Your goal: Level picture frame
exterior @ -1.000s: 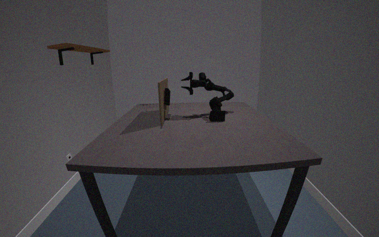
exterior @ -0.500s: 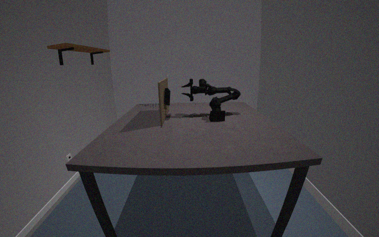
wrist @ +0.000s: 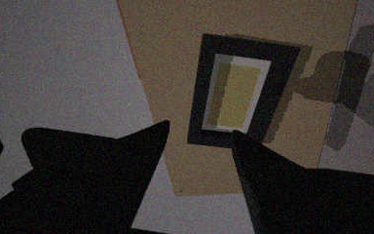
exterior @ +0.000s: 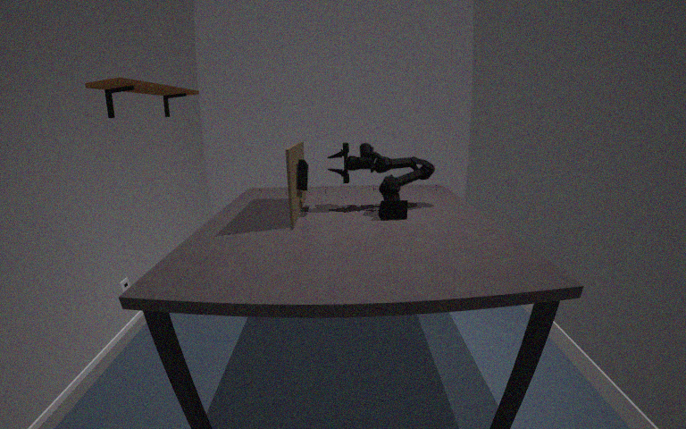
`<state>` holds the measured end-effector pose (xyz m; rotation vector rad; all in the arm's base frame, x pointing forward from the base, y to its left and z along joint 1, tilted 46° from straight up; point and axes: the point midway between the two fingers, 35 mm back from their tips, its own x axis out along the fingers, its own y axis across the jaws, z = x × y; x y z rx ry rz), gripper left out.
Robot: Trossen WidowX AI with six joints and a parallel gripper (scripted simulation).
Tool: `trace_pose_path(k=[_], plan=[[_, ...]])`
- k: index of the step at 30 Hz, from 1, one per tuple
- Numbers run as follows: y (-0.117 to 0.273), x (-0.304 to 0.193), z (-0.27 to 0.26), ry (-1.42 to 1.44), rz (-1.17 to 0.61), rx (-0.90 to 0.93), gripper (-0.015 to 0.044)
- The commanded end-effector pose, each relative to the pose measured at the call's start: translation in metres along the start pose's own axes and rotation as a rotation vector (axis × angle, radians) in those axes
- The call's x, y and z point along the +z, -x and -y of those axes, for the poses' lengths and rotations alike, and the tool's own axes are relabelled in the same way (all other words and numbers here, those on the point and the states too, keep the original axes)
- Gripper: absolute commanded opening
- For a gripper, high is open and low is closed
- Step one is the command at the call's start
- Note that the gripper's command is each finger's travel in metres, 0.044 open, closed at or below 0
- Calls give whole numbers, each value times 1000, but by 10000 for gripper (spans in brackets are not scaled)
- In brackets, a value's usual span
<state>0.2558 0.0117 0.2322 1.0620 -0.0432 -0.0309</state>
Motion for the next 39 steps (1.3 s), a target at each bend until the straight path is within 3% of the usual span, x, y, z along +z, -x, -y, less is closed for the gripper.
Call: trace_pose_path(k=[1, 12, 39], plan=[[-9, 0, -2, -3, -1, -3, 260], [-78, 0, 0, -2, 2, 2, 260], [-92, 0, -1, -2, 2, 3, 260]])
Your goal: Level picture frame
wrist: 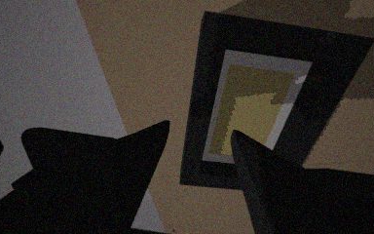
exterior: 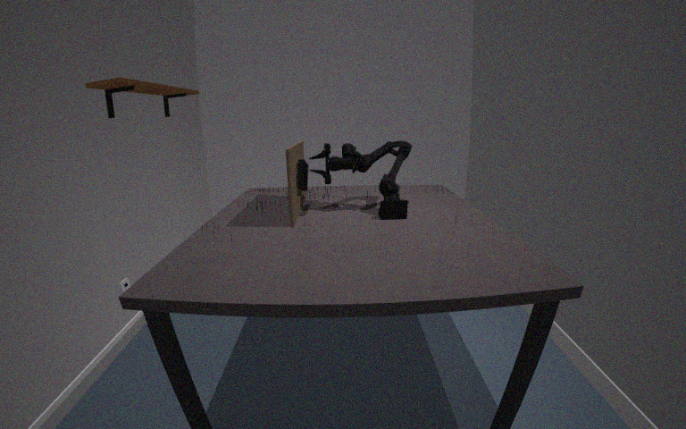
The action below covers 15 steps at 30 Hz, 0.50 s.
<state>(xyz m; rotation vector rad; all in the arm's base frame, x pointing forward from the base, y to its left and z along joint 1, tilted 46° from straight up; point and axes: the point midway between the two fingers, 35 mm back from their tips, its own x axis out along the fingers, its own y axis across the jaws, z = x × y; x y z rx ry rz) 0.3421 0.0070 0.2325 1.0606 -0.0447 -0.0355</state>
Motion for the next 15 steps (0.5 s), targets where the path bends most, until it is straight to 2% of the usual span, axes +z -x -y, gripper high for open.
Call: trace_pose_path(k=[1, 15], plan=[[-8, 0, -2, -4, -1, 6, 260], [-30, 0, -2, -4, 0, 7, 260]])
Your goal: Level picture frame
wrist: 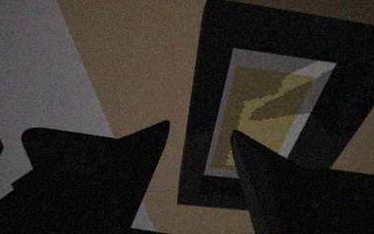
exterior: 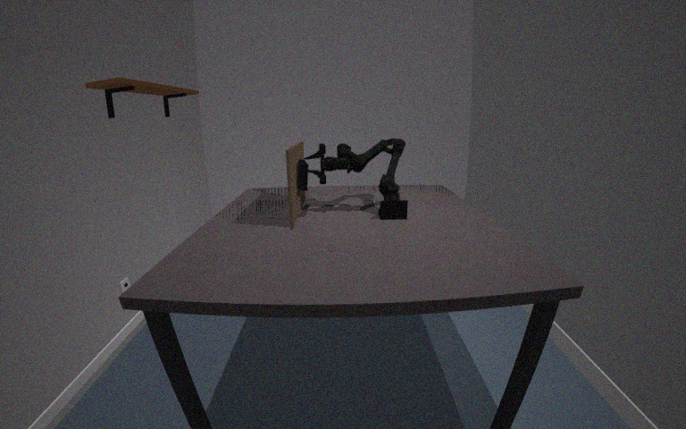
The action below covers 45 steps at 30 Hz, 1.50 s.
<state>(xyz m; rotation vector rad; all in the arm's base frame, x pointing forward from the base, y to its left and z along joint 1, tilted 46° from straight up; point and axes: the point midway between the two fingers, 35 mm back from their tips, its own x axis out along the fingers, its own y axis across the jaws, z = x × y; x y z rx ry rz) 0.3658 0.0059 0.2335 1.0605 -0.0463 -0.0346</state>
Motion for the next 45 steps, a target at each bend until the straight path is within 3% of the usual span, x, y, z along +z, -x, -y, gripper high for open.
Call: trace_pose_path(k=[1, 41, 45], plan=[[-8, 0, -1, -4, -1, 6, 260], [-9, 0, -2, -4, -1, 6, 260], [-9, 0, -2, -4, -1, 6, 155]])
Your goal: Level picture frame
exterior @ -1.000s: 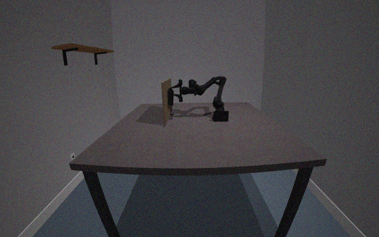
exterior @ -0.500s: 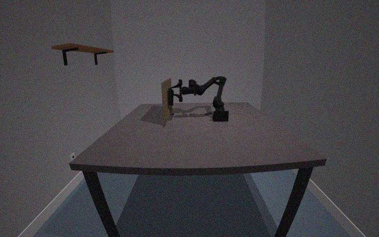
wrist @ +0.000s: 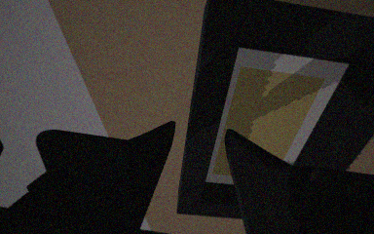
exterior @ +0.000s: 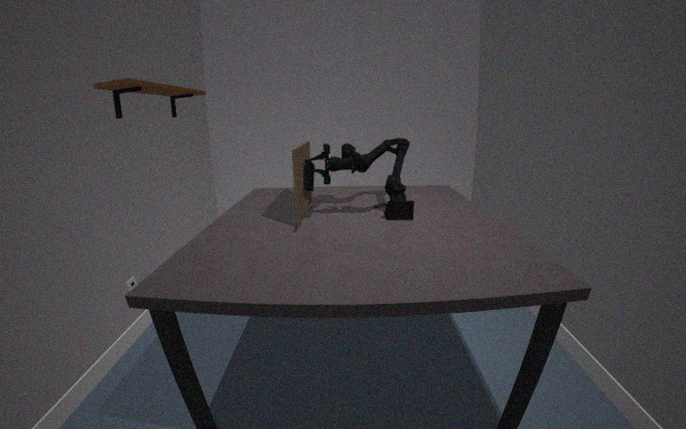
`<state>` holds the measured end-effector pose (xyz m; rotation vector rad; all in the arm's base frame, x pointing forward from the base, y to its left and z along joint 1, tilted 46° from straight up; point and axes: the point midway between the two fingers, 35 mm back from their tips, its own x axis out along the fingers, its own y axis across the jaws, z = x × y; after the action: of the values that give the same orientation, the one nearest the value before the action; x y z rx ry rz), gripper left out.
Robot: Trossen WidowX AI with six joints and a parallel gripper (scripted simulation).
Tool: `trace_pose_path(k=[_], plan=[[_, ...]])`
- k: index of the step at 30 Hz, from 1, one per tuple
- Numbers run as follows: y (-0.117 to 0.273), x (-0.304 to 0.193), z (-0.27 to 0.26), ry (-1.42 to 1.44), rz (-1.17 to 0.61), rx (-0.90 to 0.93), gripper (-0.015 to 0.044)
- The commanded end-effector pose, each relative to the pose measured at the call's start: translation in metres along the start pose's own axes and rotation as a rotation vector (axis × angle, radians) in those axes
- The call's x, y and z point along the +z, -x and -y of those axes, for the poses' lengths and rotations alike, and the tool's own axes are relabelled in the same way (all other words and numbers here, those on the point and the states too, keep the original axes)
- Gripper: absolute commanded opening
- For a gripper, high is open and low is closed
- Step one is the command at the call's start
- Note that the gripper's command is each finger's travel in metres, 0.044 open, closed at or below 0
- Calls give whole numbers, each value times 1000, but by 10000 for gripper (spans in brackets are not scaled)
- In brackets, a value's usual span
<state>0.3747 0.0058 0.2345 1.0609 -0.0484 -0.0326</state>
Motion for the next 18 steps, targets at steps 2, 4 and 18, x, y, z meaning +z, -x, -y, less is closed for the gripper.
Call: trace_pose_path(k=[2, 4, 18], plan=[[0, 0, -1, -4, -2, 3, 122], [0, 0, -1, -4, -2, 3, 109], [0, 0, -1, -4, -2, 3, 0]])
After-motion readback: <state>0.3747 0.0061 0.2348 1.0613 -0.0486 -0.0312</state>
